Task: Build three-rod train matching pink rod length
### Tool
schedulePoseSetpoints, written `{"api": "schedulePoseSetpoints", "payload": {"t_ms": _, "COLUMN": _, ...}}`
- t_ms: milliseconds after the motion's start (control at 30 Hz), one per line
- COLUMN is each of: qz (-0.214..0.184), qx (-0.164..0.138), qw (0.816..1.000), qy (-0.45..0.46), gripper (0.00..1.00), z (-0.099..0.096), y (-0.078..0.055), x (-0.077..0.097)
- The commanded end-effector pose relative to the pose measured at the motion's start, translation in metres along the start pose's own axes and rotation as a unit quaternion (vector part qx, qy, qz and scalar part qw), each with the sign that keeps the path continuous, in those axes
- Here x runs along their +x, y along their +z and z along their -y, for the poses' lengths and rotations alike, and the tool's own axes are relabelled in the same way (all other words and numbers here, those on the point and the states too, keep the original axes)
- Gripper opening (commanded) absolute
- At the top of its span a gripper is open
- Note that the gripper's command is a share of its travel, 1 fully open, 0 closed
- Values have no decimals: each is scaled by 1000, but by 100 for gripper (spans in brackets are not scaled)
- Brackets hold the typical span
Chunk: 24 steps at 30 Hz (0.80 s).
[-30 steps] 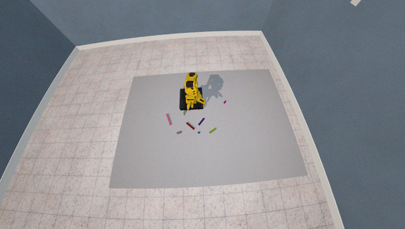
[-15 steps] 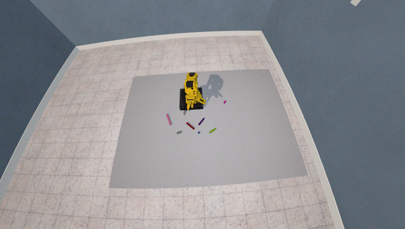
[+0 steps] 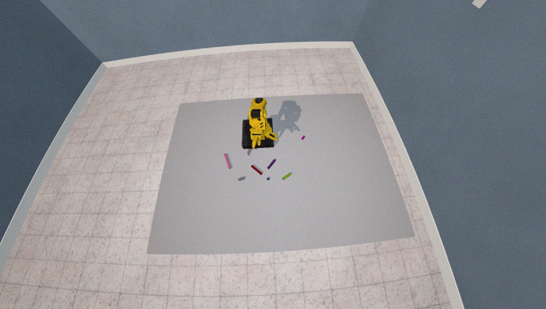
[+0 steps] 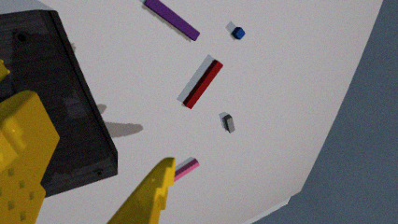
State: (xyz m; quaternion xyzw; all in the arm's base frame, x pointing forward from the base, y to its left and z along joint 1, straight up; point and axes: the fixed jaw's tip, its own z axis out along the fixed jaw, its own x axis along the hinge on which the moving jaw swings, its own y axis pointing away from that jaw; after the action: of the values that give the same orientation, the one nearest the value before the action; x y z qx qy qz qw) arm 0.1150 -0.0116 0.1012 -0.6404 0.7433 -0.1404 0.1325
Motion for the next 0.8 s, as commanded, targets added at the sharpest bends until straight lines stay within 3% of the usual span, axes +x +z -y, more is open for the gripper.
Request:
{"api": "schedulePoseSetpoints", "payload": {"t_ms": 0, "qz": 2, "qx": -4, "qw": 1000, "qy": 1, "gripper": 100, "z": 0, "y": 2, "x": -1}}
{"api": "schedulePoseSetpoints", "payload": {"t_ms": 533, "qz": 3, "qx": -4, "qw": 1000, "qy": -2, "gripper": 100, "z": 0, "y": 2, "x": -1}}
{"api": "schedulePoseSetpoints", "payload": {"t_ms": 767, "qz": 20, "qx": -5, "qw": 999, "qy": -45, "gripper": 100, "z": -1, "y": 2, "x": -12}}
